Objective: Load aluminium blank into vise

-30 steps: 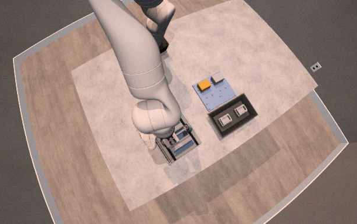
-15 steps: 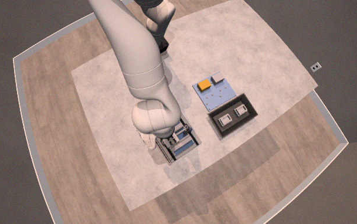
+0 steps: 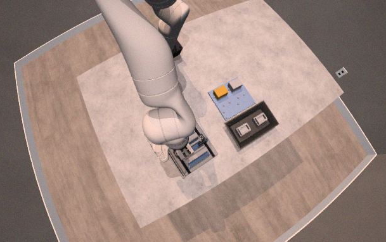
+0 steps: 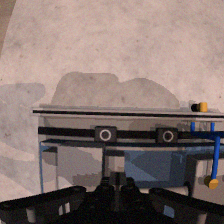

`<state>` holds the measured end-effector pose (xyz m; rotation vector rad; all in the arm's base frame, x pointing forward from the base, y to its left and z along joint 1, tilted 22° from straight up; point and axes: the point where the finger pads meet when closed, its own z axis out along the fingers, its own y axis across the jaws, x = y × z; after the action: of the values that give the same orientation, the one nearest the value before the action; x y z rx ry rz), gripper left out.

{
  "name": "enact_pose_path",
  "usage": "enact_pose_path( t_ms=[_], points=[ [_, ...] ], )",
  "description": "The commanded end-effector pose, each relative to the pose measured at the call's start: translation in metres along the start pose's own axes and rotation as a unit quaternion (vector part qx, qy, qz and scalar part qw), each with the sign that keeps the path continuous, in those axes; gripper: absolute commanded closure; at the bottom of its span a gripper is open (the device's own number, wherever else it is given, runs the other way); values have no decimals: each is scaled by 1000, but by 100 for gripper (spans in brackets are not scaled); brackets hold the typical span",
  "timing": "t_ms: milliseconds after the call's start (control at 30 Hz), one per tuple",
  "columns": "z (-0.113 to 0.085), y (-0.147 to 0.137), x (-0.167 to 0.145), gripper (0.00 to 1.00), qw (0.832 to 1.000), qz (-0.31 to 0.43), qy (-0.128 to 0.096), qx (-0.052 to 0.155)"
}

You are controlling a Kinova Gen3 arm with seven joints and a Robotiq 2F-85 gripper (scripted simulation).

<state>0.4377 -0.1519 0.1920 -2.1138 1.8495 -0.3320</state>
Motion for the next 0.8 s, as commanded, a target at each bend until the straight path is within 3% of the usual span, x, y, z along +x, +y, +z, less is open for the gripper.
enact_pose_path(
  t_ms=[0,767],
  points=[
    [0,-1,3,100,1000,2,1,3],
    [6,0,2,100,1000,2,1,2]
  ],
)
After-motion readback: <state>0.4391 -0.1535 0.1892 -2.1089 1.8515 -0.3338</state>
